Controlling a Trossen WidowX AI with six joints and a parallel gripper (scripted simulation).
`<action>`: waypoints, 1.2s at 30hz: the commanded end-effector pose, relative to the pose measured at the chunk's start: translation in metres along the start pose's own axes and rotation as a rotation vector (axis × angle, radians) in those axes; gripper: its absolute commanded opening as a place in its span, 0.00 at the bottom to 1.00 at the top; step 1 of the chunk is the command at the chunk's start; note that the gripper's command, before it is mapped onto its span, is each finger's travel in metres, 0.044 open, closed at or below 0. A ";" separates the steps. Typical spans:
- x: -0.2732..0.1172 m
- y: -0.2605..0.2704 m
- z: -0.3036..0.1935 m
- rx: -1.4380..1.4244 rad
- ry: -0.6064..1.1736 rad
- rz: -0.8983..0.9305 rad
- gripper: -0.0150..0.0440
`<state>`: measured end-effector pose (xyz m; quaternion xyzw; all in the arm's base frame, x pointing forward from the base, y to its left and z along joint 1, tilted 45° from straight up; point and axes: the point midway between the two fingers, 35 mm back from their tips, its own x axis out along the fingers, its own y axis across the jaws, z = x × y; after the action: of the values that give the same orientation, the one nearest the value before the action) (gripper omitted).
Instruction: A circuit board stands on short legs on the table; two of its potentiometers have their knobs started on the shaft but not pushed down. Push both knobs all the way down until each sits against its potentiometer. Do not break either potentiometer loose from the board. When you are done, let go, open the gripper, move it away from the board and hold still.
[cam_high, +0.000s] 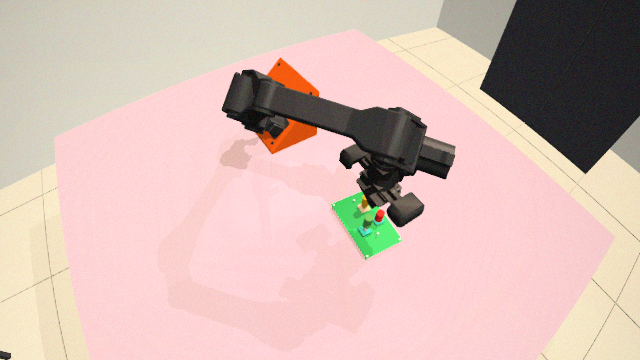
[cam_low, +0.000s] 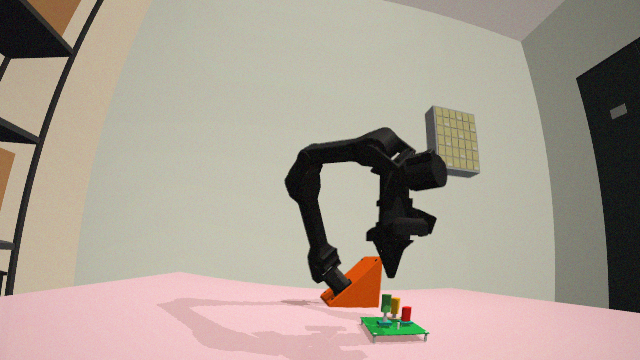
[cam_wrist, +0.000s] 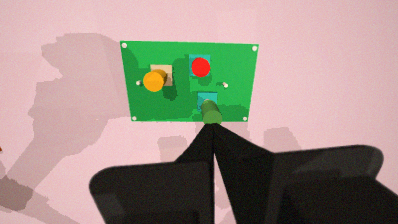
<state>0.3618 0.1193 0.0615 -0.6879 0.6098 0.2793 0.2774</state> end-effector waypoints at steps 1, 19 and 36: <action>-0.001 -0.004 -0.005 -0.122 0.010 0.002 0.25; 0.012 -0.005 -0.006 -0.144 0.011 0.002 0.25; 0.026 -0.005 -0.007 -0.144 0.012 0.002 0.25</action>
<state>0.3705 0.0985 0.0487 -0.7058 0.5905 0.3177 0.2283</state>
